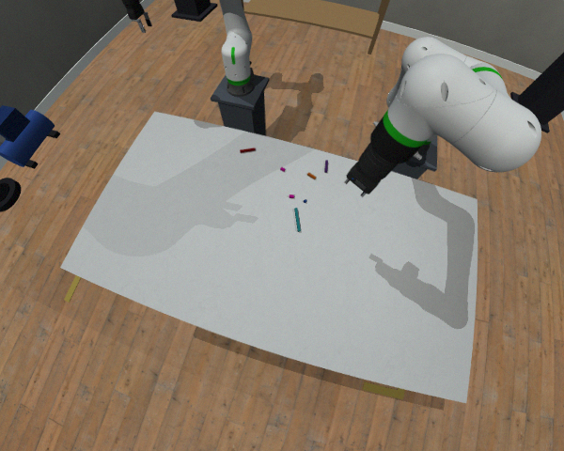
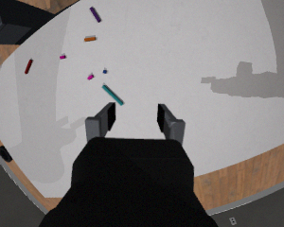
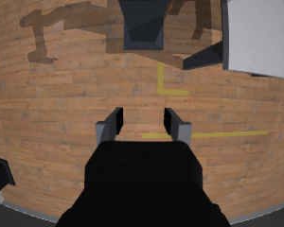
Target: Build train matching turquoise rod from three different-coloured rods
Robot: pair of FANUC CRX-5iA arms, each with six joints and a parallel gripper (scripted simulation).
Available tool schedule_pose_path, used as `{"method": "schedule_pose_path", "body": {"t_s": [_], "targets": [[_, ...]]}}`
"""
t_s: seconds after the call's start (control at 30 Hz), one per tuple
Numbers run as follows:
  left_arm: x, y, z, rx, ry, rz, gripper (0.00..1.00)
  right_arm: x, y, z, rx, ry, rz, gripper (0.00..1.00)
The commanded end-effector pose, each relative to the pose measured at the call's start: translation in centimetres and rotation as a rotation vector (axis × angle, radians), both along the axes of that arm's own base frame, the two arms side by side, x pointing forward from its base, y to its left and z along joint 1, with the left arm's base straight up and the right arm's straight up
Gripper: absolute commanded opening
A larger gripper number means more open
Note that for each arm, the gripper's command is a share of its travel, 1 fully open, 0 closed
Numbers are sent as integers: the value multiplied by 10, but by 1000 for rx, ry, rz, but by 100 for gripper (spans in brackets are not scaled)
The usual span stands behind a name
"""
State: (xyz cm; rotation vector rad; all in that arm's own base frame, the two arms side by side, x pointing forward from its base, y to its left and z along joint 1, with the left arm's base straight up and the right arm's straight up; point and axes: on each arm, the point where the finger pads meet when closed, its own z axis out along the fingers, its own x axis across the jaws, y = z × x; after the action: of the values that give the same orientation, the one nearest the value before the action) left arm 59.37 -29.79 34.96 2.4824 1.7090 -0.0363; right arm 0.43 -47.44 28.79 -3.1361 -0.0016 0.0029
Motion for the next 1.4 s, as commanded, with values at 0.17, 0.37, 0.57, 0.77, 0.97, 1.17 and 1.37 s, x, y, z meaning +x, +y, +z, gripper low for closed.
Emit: {"method": "schedule_pose_path", "body": {"t_s": [0.17, 0.37, 0.57, 0.77, 0.97, 1.17, 1.37], "targets": [[0, 0, 1, -1, -2, 0, 100, -2, -1, 2, -5, -2, 2, 100], [0, 0, 1, -1, -2, -1, 100, -3, -1, 2, -6, -2, 3, 100], [-5, -10, -9, 7, -10, -108, 100, -3, -1, 2, -6, -2, 3, 100], [-15, -30, -30, 23, -26, -320, 100, -3, -1, 2, -6, -2, 3, 100], [-26, -49, -50, 38, -40, -527, 100, -3, -1, 2, -6, -2, 3, 100], [-39, -68, -71, 52, -54, -743, 100, -3, -1, 2, -6, -2, 3, 100], [-52, -85, -91, 64, -67, -937, 100, -3, -1, 2, -6, -2, 3, 100]]}}
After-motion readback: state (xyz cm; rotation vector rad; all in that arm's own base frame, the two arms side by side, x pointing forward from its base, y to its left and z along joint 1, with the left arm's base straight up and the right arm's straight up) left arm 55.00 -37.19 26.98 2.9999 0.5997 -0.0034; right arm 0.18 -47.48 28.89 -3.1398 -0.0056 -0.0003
